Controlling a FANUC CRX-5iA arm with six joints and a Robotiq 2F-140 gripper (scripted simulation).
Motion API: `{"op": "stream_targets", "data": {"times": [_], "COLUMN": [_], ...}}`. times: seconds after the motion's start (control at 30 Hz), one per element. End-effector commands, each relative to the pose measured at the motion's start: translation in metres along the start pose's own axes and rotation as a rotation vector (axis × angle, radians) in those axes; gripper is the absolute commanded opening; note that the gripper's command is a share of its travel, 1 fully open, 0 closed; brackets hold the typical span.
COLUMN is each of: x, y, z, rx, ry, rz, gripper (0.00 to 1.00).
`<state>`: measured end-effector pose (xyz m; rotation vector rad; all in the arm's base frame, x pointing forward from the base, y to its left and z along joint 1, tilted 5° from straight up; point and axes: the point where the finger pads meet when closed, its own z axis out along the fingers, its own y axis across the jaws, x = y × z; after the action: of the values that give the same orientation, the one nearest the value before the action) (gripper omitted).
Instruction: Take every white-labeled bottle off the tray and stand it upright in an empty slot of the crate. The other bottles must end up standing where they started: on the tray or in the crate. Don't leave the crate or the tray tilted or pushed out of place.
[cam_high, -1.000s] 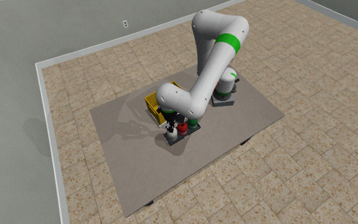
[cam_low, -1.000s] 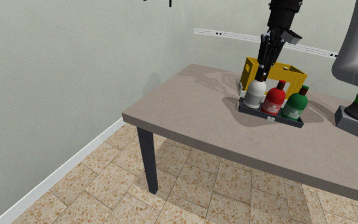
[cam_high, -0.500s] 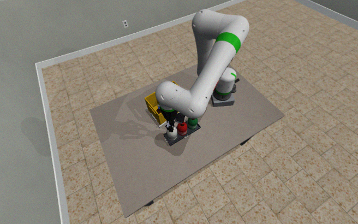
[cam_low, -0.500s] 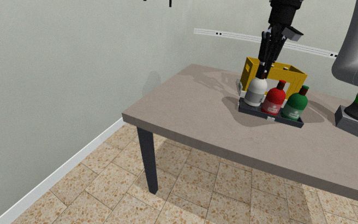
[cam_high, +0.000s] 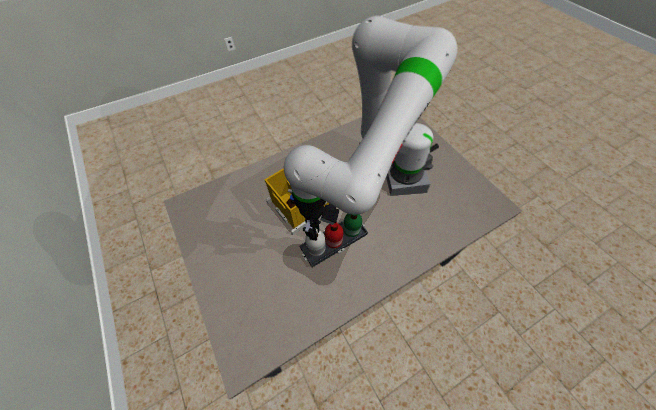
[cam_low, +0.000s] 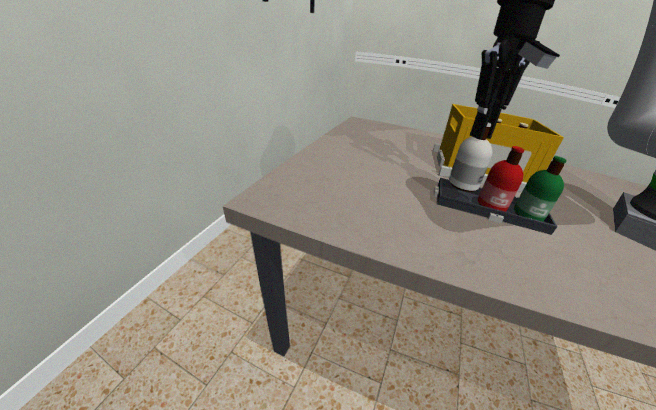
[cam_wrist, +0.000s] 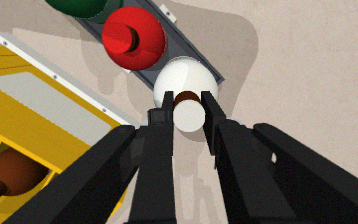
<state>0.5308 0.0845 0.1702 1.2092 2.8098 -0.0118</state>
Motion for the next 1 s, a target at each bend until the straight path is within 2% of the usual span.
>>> {"op": "stream_targets", "data": {"times": [0.0,0.97], "x": [-0.001,-0.001], "y": [0.000,0.000], "z": [-0.004,-0.034], "rx": [-0.002,-0.002], "ry": [-0.002,-0.002], "rz": [0.000,0.000], "gripper": [0.10,0.10]}}
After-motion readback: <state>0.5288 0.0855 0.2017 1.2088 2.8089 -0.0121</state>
